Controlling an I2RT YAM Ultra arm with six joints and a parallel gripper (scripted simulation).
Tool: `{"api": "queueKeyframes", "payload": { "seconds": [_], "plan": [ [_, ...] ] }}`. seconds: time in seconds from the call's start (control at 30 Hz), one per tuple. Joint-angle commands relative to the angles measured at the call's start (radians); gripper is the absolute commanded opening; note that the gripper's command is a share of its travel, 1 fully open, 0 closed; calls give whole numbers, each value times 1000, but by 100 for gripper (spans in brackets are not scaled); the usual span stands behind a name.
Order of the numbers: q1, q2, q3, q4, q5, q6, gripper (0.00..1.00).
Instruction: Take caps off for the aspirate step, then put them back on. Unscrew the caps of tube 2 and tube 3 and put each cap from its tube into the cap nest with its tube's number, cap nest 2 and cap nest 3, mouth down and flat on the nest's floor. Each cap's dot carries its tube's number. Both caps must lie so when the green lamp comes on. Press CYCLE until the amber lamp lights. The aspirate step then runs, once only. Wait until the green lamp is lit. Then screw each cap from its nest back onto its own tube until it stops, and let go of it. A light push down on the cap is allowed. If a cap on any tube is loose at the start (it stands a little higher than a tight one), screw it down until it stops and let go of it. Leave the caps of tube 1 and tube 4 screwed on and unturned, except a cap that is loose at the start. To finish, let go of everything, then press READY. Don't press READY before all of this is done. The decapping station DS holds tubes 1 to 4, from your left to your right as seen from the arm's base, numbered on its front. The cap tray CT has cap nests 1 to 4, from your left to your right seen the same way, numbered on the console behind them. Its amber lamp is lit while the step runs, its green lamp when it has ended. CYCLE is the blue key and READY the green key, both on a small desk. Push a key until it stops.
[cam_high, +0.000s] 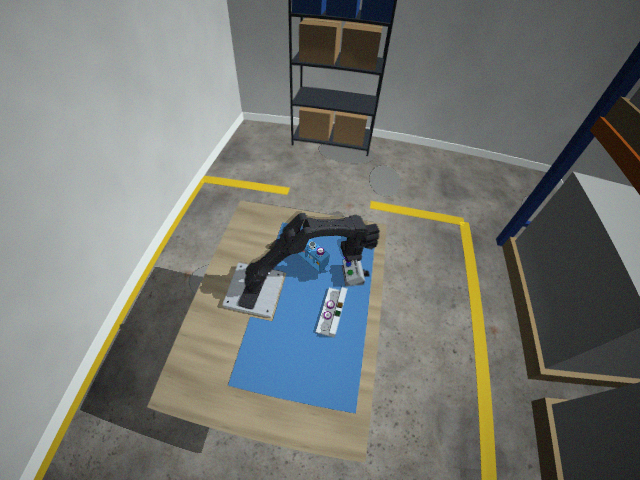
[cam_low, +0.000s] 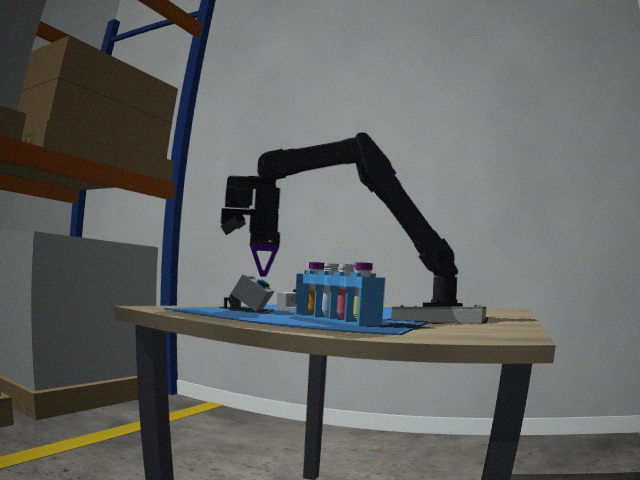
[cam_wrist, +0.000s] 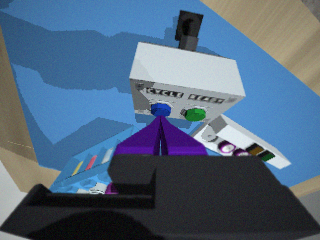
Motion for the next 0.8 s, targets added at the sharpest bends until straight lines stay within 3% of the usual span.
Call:
{"api": "queueKeyframes", "payload": {
  "seconds": [0.0,0.77],
  "plan": [
    [0,-10,4,9,0,1,0],
    [0,-6,-7,24,0,0,0]
  ]
}}
